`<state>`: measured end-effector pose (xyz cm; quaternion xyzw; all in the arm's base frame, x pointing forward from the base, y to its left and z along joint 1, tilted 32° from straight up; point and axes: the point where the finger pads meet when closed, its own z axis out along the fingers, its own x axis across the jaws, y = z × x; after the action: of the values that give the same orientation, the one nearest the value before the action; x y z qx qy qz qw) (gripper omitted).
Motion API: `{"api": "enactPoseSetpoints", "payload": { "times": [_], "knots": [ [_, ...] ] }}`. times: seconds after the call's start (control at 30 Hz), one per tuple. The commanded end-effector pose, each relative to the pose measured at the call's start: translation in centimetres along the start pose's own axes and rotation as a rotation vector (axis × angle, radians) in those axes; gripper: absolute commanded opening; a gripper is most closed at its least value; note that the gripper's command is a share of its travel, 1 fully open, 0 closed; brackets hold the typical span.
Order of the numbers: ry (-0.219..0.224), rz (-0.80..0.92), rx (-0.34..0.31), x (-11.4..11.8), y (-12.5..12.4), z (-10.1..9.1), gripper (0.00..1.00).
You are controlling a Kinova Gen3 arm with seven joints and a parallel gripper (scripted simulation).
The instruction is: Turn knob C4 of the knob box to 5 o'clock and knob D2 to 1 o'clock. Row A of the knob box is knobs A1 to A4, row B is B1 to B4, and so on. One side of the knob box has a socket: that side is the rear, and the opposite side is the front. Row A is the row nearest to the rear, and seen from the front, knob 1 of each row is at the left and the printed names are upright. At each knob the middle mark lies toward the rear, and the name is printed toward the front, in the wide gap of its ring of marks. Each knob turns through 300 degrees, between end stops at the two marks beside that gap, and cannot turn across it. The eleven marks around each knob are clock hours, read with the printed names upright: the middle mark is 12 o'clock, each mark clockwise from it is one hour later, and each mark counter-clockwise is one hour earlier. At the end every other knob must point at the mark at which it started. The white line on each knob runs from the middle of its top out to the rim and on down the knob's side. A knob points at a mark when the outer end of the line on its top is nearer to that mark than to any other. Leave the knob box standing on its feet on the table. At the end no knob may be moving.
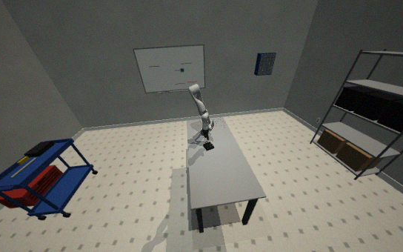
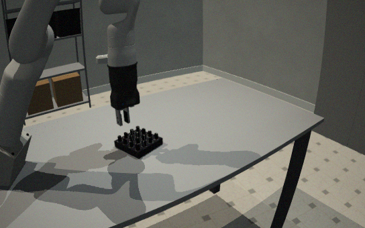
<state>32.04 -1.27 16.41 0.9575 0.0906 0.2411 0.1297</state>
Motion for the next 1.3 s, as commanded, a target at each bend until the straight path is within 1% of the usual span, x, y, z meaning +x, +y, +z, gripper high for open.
{"api": "enactPoseSetpoints", "payload": {
  "times": [0.0, 0.67, 1.27],
  "knots": [
    [0.001, 0.0, 0.0, 0.03, 0.0, -0.02, 0.46],
    [0.0, 0.0, 0.0, -0.01, 0.0, 0.06, 0.46],
    [-0.001, -0.001, 0.0, -0.06, -0.02, 0.65, 0.46]
  ]
}}
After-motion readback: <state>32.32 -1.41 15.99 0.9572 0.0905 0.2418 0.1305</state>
